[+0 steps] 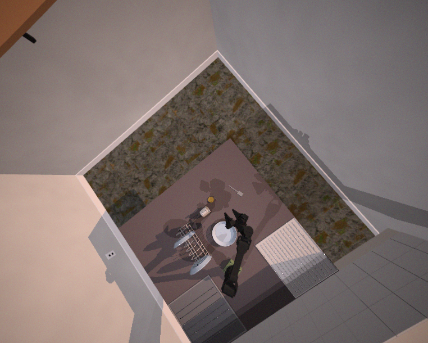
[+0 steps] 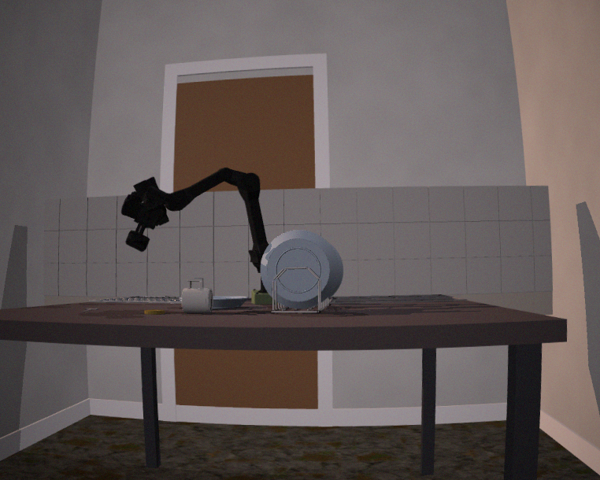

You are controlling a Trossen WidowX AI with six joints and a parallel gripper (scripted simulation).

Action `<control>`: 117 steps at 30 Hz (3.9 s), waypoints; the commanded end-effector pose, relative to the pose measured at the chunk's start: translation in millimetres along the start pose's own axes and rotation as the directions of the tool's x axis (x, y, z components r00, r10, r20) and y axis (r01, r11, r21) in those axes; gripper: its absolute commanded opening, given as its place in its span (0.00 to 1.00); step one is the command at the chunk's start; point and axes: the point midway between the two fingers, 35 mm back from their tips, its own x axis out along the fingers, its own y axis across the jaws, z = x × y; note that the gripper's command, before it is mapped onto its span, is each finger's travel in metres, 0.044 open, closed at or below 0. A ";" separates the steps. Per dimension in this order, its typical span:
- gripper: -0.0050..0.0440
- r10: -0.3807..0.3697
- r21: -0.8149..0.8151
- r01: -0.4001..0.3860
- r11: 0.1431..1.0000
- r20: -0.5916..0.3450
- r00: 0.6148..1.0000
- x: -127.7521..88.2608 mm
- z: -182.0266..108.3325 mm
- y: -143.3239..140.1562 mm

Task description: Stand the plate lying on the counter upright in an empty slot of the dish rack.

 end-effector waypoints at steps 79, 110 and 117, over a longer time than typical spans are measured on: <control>1.00 -0.458 -0.625 -0.447 -0.640 -0.158 0.875 -177.0 -214.1 -75.5; 0.29 -0.445 -0.396 -0.494 -0.774 -0.214 0.870 -178.0 -255.0 -97.0; 0.29 -0.438 -0.402 -0.489 -0.774 -0.218 0.872 -175.4 -258.1 -104.0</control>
